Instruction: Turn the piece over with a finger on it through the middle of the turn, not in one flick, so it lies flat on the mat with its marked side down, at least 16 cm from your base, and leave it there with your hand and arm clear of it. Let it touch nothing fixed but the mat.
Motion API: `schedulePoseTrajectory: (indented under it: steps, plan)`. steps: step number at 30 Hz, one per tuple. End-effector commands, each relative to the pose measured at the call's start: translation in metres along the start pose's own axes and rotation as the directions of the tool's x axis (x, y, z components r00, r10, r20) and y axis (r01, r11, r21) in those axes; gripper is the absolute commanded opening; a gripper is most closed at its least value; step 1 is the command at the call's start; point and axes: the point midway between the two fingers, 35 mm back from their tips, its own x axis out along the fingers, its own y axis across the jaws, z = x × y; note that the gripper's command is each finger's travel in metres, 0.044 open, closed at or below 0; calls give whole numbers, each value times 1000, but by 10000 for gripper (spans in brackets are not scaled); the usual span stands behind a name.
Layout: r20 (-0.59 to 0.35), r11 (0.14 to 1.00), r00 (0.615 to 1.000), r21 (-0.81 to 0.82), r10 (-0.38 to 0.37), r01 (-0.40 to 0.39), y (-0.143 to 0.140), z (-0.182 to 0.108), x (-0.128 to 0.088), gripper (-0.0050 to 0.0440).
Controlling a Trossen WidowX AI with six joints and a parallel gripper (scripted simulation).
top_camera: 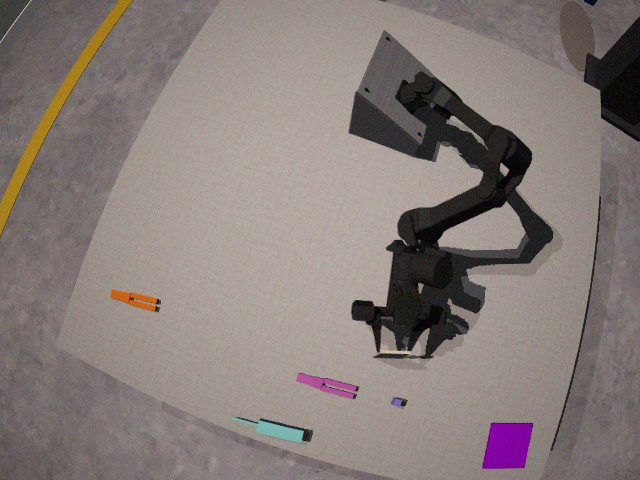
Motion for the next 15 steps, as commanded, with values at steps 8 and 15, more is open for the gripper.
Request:
schedulePoseTrajectory:
  steps: [8,15]
  plan:
    - [-6,1000,1000,1,1,-1,0,-5,-4,0]
    - [-17,1000,1000,3,4,-4,0,-11,-12,0]
